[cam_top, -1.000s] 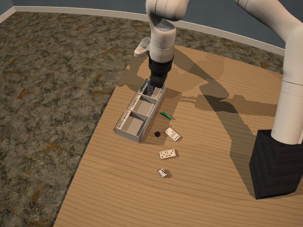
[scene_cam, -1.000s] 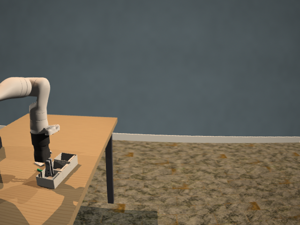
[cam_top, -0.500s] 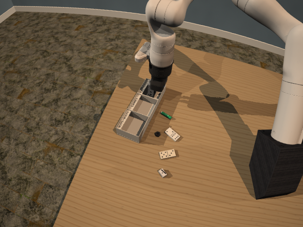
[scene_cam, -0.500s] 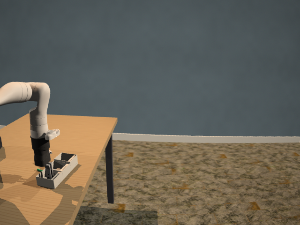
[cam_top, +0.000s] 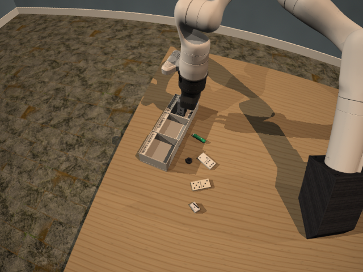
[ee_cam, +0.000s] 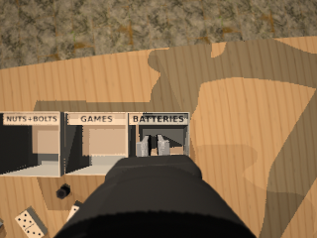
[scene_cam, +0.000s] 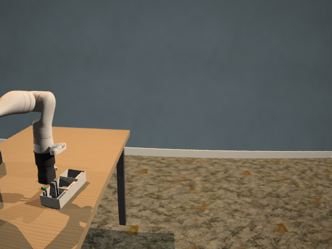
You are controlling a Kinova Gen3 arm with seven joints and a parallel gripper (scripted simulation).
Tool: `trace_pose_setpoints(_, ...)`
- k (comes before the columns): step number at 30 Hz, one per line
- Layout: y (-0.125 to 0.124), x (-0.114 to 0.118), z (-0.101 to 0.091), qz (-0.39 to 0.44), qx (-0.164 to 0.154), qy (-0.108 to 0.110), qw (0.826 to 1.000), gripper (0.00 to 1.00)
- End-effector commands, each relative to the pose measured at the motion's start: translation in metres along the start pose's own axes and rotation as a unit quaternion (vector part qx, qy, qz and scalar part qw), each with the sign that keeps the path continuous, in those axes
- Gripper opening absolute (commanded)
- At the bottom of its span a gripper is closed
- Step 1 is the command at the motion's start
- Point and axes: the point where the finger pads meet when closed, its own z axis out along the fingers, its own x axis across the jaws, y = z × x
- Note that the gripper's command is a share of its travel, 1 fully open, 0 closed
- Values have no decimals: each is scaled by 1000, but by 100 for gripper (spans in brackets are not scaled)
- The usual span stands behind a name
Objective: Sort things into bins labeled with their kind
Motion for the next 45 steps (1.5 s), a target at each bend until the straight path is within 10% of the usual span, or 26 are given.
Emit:
trace_pose_setpoints(1, -1, 0, -1, 0, 1, 0, 1000, 31)
trace_pose_setpoints(45, -1, 0, -26, 0, 1, 0, 1000, 31)
